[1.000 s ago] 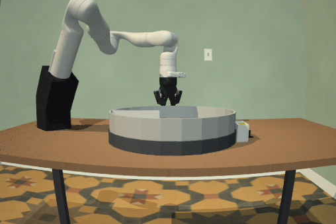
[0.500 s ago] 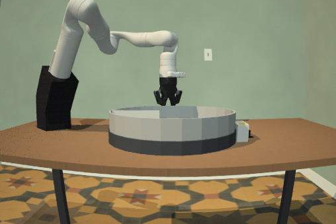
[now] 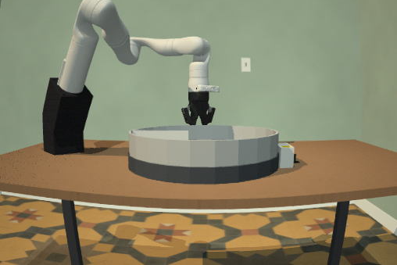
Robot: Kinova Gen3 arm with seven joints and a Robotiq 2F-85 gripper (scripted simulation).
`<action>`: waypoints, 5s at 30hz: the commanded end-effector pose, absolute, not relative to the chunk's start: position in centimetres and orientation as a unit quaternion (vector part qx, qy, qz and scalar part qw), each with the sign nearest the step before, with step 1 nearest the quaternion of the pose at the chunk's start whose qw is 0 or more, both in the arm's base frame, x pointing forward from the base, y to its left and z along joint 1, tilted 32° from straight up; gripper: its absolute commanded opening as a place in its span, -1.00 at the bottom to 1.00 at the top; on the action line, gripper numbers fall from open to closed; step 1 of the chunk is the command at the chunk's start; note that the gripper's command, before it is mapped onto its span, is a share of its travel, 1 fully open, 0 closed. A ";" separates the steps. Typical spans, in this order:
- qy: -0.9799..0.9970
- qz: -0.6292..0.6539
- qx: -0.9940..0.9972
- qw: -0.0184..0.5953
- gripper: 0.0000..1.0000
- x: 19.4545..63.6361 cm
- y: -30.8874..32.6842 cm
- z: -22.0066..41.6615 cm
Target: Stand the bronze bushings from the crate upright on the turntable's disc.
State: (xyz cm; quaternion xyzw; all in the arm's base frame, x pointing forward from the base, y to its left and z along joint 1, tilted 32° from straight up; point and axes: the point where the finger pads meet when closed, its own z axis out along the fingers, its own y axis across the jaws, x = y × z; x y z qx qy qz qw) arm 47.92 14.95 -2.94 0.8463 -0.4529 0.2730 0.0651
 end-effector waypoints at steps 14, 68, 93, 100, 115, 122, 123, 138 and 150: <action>-0.452 0.276 0.846 0.062 -0.22 48.1 14.9 -2.8; -0.455 0.276 0.844 0.062 -0.22 48.9 14.3 -4.6; -0.455 0.276 0.844 0.061 -0.22 48.9 14.3 -4.6; -0.455 0.276 0.844 0.061 -0.22 49.3 14.1 -5.2; -0.455 0.276 0.845 0.062 -0.22 50.0 13.5 -6.7; -0.455 0.276 0.844 0.062 -0.22 49.9 13.4 -6.7; -0.455 0.276 0.844 0.062 -0.22 49.9 13.4 -6.7; -0.455 0.276 0.845 0.062 -0.22 49.9 13.4 -6.7; -0.455 0.276 0.845 0.062 -0.22 49.9 13.4 -6.7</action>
